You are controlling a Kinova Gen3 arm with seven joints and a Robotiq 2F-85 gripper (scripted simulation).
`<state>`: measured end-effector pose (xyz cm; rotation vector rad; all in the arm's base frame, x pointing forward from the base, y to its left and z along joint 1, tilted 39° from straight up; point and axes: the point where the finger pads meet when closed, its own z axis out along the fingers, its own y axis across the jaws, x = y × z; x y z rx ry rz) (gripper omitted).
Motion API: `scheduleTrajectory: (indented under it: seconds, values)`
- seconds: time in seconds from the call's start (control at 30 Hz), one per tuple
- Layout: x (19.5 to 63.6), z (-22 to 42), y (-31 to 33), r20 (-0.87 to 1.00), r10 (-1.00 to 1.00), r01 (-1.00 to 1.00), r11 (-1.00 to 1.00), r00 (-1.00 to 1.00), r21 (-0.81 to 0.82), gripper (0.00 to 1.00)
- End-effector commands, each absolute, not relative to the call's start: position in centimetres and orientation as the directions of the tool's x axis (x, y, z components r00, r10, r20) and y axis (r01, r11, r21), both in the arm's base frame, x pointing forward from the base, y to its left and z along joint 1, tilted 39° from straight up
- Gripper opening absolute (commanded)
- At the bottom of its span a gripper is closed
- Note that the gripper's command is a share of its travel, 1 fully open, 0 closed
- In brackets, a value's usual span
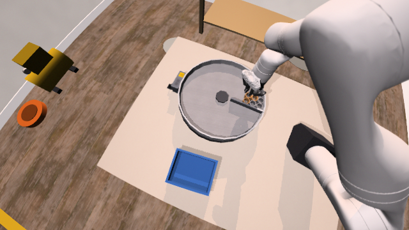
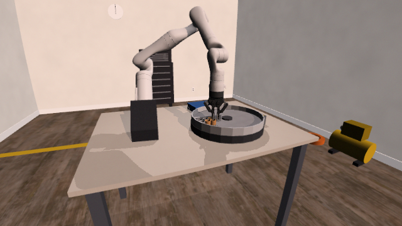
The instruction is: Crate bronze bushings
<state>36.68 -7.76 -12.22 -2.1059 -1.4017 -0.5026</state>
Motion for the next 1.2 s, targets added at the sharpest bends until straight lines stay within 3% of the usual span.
scheduleTrajectory:
  seconds: [0.0, 1.1, 1.13, 1.17]
  values:
    - [36.72, -12.27, -7.77, 0.583, 0.716, 0.923, -0.302, 0.385, -0.238, 0.14]
    - [36.72, -13.12, -7.08, 0.583, 0.715, 0.923, -0.302, 0.385, -0.239, 0.14]
    - [36.72, -13.12, -7.08, 0.583, 0.715, 0.923, -0.302, 0.385, -0.239, 0.00]
    - [36.72, -13.12, -7.08, 0.583, 0.715, 0.923, -0.302, 0.385, -0.239, 0.00]
